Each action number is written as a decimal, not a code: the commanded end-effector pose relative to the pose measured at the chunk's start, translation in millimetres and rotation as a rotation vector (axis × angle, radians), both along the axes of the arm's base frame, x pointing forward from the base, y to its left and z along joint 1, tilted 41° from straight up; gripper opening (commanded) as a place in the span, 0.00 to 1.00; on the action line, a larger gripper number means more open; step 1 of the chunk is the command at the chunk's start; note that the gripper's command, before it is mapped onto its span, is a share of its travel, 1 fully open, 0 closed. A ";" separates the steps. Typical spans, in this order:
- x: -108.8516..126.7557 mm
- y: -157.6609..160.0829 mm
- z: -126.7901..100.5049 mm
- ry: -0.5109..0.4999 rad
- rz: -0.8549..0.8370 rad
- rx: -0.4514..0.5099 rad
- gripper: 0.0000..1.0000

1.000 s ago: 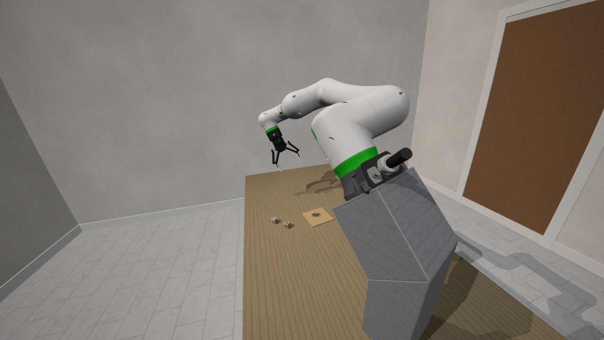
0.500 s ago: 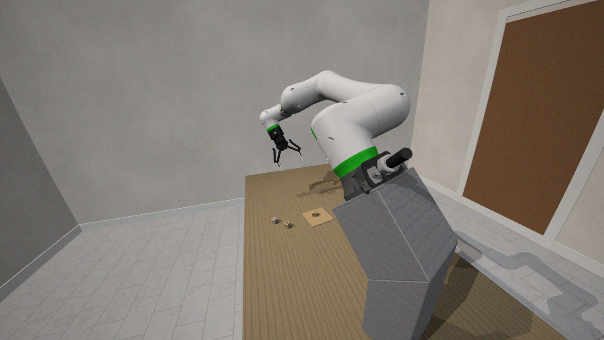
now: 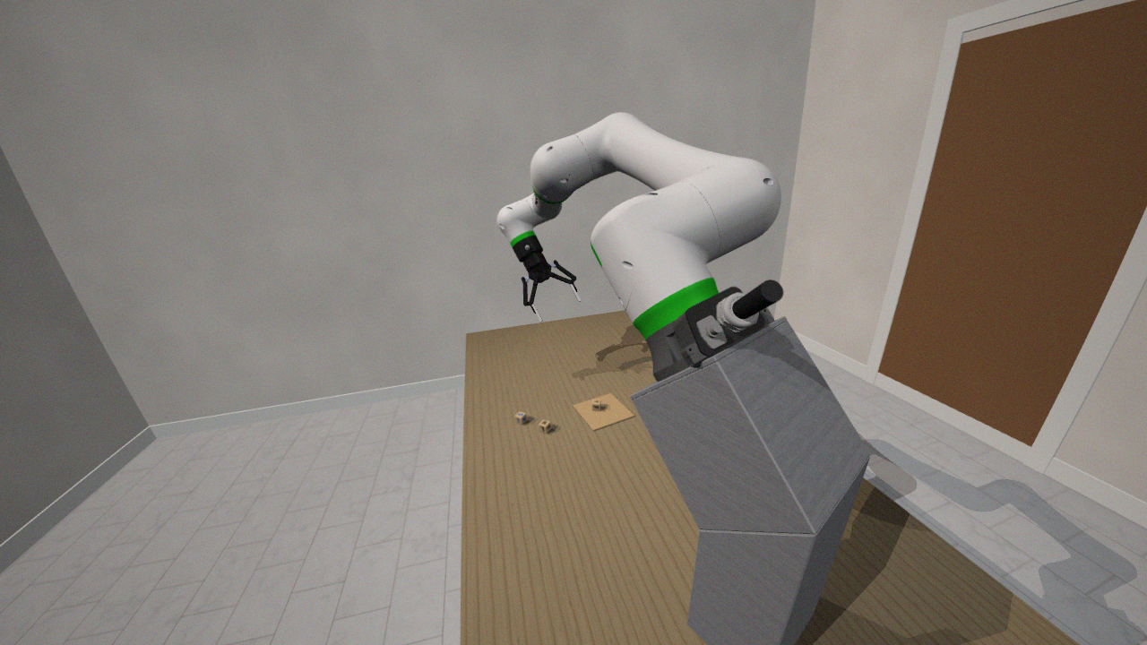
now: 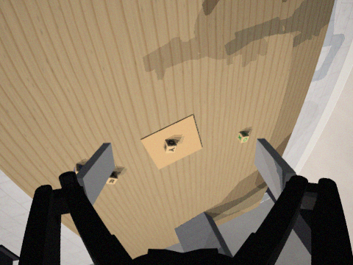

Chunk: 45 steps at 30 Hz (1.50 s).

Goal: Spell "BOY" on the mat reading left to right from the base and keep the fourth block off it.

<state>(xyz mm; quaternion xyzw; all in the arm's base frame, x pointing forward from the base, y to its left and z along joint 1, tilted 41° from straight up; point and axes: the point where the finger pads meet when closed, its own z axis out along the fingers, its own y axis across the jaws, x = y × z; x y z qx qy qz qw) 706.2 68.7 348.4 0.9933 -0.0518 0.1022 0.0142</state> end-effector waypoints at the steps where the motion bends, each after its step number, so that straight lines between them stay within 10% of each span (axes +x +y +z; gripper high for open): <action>1: -29.1 -12.4 -7.5 0.033 0.021 0.001 1.00; 11: -29.1 -12.4 -7.5 0.033 0.021 0.001 1.00; 13: -70.2 -27.7 -20.5 0.078 0.045 0.005 1.00; 24: -70.2 -27.7 -20.5 0.078 0.045 0.005 1.00; 26: -114.1 -42.4 -36.6 0.122 0.067 0.011 1.00; 45: -136.9 -49.4 -45.7 0.144 0.077 0.014 1.00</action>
